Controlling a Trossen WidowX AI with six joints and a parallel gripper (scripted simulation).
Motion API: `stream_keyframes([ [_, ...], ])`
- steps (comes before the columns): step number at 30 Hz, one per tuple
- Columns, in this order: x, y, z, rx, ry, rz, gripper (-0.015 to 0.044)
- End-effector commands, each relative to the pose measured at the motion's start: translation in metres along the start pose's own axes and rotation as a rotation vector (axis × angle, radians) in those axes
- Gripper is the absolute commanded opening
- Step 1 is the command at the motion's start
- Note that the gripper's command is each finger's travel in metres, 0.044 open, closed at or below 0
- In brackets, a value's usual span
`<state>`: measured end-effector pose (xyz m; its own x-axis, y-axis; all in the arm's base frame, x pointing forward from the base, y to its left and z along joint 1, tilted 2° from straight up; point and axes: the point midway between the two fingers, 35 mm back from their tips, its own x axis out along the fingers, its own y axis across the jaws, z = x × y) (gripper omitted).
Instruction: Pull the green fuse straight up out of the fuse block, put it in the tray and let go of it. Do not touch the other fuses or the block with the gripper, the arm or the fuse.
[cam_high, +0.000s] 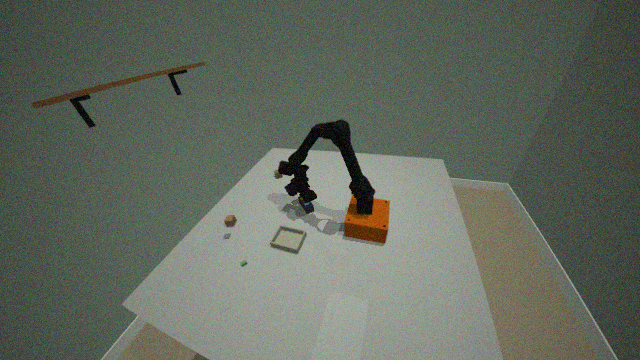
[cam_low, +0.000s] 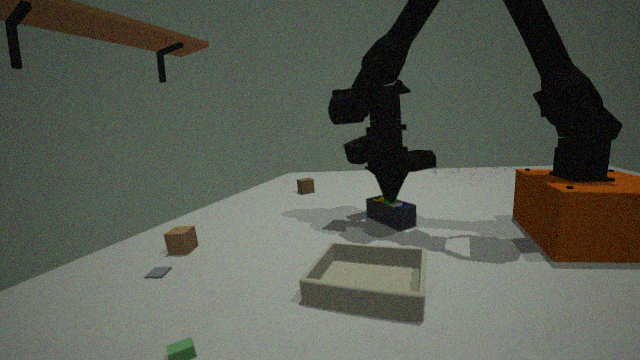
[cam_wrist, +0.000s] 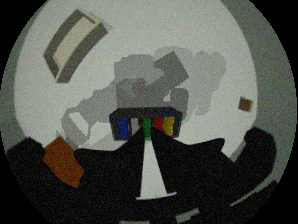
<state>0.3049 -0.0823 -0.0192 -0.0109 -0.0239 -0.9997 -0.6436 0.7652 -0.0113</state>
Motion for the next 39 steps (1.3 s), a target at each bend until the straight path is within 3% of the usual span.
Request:
stream_keyframes([
  [1, -0.003, -0.001, 0.001, -0.001, -0.003, -0.003, 0.0000],
  [39, -0.022, -0.001, 0.001, -0.002, -0.005, -0.001, 0.0000],
])
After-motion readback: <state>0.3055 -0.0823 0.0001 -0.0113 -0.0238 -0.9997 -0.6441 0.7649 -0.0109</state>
